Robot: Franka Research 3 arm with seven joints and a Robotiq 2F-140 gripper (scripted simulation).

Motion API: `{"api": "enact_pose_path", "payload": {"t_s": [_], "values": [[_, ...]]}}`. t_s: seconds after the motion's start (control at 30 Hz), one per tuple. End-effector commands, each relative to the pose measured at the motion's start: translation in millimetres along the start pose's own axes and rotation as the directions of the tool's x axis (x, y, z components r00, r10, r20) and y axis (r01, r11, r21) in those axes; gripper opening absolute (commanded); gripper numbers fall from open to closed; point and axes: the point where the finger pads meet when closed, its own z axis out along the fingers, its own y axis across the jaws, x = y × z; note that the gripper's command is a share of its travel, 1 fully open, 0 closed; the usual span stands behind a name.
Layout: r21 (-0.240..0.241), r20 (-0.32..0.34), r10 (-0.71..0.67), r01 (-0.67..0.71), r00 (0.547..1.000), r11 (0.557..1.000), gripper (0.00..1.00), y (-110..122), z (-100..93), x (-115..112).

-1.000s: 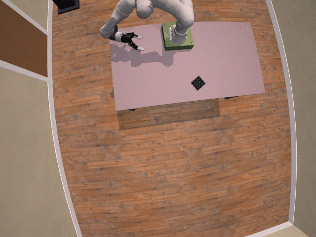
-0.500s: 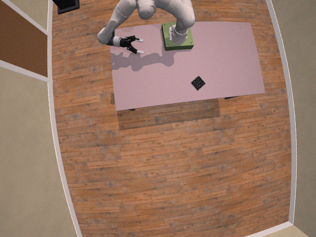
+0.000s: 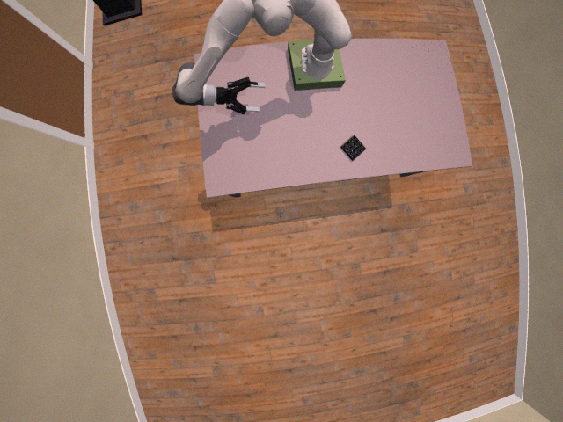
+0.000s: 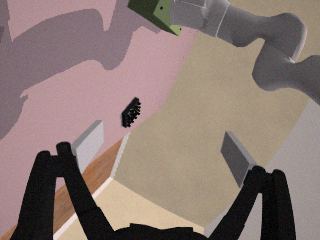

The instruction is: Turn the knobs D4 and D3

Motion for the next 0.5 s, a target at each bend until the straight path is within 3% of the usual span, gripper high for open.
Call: {"api": "enact_pose_path", "payload": {"t_s": [0.0,0.43,0.47], "values": [[0.032,-0.006,-0.034,0.034,0.999,0.999,1.0,-9.1,-2.2,8.3],[0.032,-0.006,-0.034,0.034,0.999,0.999,1.0,-9.1,-2.2,8.3],[0.053,-0.066,-0.072,0.076,0.995,0.996,1.0,-7.9,1.6,-7.2]]}}
